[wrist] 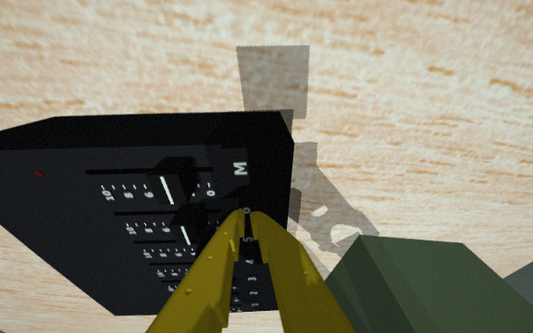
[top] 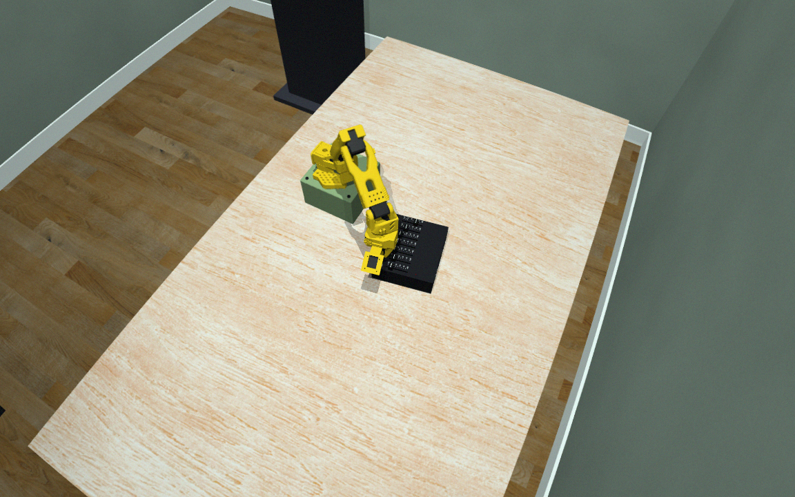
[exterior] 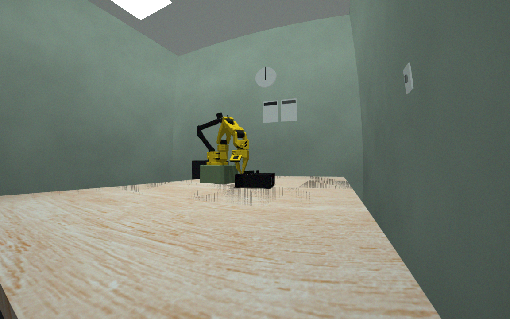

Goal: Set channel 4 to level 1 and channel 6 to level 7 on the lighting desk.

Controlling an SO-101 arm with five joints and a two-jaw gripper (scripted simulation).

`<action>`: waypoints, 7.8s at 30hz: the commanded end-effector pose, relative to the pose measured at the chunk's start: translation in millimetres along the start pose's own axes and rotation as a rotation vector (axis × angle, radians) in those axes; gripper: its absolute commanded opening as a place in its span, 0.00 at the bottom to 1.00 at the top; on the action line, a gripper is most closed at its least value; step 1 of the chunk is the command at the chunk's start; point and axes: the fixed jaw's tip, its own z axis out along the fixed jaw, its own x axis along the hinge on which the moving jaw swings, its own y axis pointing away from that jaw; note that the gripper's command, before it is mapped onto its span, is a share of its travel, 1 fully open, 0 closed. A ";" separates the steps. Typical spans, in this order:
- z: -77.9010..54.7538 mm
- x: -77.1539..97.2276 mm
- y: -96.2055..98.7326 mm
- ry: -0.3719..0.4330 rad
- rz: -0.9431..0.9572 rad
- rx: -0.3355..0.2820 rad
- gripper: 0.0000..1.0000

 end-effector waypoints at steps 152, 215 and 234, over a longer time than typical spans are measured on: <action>0.7 3.1 19.9 0.020 0.000 0.016 0.00; -0.8 3.9 31.8 0.020 0.000 0.016 0.00; -0.9 3.9 35.0 0.020 0.000 0.016 0.00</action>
